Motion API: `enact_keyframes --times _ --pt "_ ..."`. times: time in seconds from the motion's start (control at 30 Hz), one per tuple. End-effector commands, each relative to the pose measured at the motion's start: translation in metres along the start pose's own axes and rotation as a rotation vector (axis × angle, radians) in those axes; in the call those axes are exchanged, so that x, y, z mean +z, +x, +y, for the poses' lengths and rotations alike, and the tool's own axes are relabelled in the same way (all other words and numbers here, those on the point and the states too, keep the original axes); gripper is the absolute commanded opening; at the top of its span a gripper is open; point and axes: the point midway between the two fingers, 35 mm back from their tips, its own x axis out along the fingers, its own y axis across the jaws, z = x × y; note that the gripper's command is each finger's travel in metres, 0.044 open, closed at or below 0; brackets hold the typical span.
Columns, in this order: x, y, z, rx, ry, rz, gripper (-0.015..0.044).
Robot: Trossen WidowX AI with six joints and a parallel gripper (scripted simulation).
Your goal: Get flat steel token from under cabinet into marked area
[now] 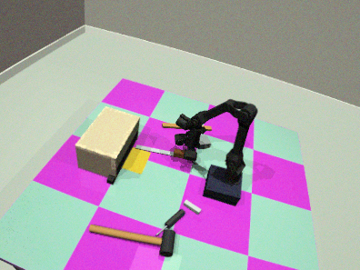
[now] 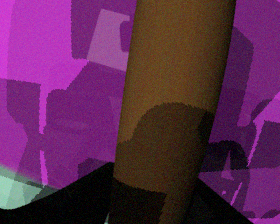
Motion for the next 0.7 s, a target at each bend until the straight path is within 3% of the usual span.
enact_keyframes --times 0.0,0.67 --pt "0.0003 -0.0005 -0.0003 -0.001 0.043 -0.003 0.0" --pt "0.0 -0.0007 -0.0006 -0.001 0.202 -0.003 0.0"
